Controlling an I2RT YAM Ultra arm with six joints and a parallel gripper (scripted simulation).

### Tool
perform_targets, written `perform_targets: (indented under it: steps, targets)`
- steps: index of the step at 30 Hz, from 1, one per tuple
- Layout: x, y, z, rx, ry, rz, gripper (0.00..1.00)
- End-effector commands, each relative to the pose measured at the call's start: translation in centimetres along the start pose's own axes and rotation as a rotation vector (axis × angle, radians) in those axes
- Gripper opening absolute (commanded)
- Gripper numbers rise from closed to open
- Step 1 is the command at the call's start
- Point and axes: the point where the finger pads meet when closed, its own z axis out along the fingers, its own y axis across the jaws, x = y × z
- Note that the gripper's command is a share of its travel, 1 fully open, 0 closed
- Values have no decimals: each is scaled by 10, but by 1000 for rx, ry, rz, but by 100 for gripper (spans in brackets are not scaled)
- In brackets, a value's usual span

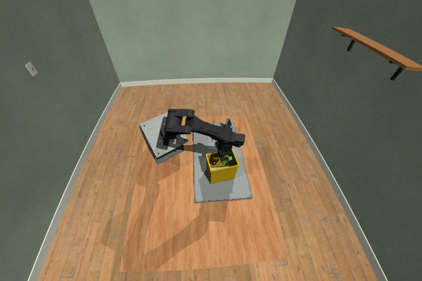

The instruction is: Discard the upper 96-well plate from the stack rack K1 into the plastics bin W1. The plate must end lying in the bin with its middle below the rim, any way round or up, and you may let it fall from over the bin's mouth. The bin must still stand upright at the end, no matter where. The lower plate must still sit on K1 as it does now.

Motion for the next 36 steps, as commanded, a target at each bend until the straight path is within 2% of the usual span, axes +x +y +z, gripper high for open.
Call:
perform_targets:
  steps: [1,6,36]
  targets:
    - [-9,-9,-26,17,-39,25,100]
    - [-9,-9,-32,16,-39,25,100]
    - [-10,-9,-32,16,-44,28,100]
